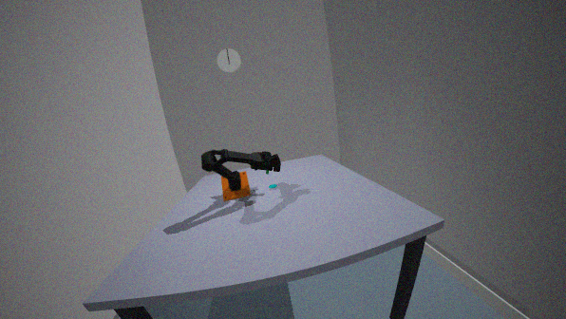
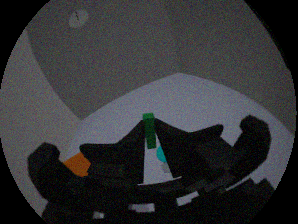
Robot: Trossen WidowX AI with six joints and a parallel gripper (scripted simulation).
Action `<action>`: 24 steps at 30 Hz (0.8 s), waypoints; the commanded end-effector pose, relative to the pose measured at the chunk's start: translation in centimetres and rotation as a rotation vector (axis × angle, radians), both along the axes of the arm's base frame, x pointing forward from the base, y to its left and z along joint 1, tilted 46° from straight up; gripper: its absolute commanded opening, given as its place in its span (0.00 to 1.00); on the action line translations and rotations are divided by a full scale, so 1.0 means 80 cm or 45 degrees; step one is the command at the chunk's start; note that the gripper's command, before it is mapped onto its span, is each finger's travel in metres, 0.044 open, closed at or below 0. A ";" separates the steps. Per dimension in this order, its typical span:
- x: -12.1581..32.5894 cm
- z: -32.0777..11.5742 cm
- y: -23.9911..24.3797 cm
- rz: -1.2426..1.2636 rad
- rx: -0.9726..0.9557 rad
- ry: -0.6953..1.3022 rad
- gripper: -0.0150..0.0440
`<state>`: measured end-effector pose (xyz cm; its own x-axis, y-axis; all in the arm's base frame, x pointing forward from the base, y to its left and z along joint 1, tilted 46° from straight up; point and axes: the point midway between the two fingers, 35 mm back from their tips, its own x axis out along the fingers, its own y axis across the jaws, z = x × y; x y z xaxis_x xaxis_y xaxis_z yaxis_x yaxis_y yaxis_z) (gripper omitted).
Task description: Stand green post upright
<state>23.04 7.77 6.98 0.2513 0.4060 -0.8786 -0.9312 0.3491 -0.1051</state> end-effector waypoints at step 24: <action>-0.001 0.011 -0.002 0.087 0.127 -0.221 0.29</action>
